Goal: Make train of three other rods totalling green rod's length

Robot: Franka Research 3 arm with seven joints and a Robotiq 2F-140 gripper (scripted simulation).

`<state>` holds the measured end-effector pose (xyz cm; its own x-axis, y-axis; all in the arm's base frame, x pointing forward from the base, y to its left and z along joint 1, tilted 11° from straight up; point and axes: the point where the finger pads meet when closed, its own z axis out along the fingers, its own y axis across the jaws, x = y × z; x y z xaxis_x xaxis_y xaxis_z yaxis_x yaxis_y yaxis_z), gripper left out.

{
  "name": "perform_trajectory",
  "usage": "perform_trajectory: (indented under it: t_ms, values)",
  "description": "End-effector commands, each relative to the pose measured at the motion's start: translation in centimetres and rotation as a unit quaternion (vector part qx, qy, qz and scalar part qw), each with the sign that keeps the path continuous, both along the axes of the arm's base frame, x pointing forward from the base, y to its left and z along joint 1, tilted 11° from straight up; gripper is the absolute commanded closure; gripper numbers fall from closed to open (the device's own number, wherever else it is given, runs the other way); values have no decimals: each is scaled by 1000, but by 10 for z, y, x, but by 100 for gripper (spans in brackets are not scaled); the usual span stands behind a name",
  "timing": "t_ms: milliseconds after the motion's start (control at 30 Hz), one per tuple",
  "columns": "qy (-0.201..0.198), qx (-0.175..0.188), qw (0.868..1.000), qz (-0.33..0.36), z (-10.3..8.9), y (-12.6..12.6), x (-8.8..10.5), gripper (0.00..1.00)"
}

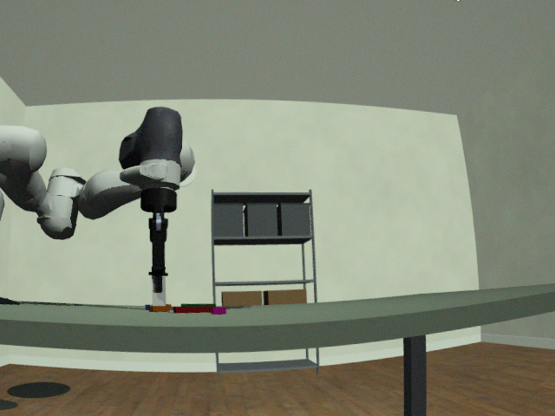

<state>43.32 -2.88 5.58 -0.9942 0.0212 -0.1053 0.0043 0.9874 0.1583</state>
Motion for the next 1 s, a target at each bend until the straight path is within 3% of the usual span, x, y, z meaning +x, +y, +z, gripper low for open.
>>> perform_trajectory:
  t_ms: [0,233,667,967]
  values:
    - [-1,-1,1000,-1,0,0,1,92]
    - [-1,-1,1000,-1,0,0,1,85]
    - [-1,-1,1000,-1,0,0,1,85]
    - [-1,-1,1000,-1,16,-2,-1,85]
